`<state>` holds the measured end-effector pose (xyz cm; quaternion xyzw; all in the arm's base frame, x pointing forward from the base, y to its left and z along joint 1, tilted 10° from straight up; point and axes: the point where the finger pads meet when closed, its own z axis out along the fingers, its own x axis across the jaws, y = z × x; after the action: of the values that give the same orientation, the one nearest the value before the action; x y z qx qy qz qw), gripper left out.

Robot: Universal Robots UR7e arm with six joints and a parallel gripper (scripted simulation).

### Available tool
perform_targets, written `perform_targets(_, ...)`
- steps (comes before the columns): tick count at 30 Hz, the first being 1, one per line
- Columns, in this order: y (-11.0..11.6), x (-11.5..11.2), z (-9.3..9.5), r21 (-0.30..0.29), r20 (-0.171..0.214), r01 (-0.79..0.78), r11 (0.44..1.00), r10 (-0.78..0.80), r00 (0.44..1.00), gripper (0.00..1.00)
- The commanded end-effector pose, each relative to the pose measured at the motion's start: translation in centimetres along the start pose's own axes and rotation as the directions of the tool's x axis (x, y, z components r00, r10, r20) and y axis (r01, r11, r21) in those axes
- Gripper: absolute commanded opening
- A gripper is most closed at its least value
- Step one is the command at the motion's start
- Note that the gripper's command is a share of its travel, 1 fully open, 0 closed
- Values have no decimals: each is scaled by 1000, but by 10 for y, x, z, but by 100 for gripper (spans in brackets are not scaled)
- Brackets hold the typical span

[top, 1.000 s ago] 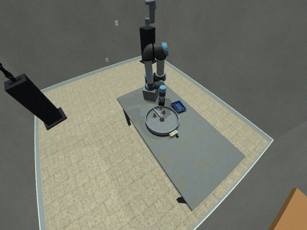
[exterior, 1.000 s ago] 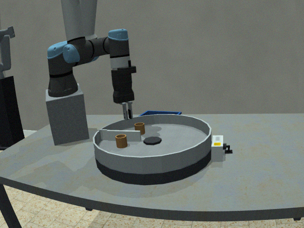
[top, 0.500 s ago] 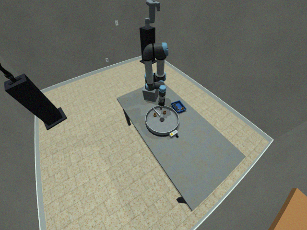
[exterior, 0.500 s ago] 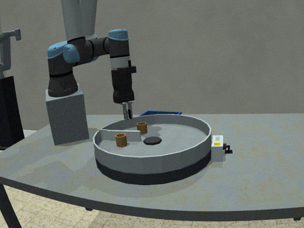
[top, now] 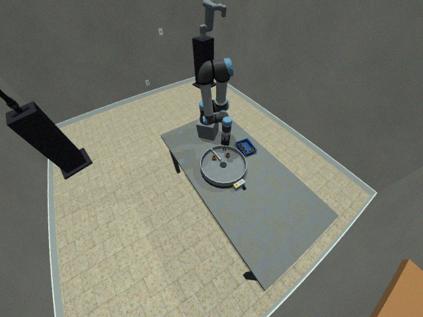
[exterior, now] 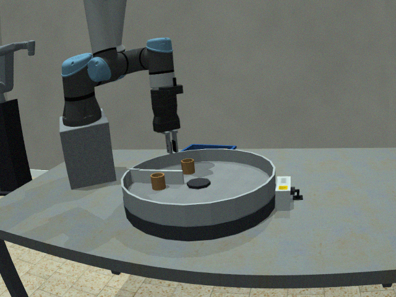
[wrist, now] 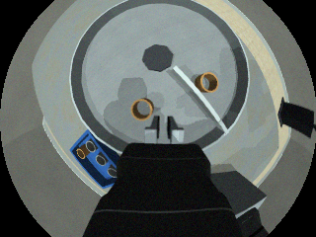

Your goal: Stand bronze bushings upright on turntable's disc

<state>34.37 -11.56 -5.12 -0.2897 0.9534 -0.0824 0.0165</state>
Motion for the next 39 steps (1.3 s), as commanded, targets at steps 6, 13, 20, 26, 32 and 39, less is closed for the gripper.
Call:
perform_targets(6,30,-57,0,2,-2,-1,1000,1,1000,36)
perform_targets(13,58,-109,0,1,-2,-1,1000,1,1000,36)
perform_targets(20,92,-171,0,2,-2,-1,1000,1,1000,36)
perform_targets(26,110,-205,0,2,-2,-1,1000,1,1000,36)
perform_targets(32,130,-238,0,2,-2,-1,1000,1,1000,36)
perform_targets(39,137,-249,0,2,-1,-1,1000,1,1000,36)
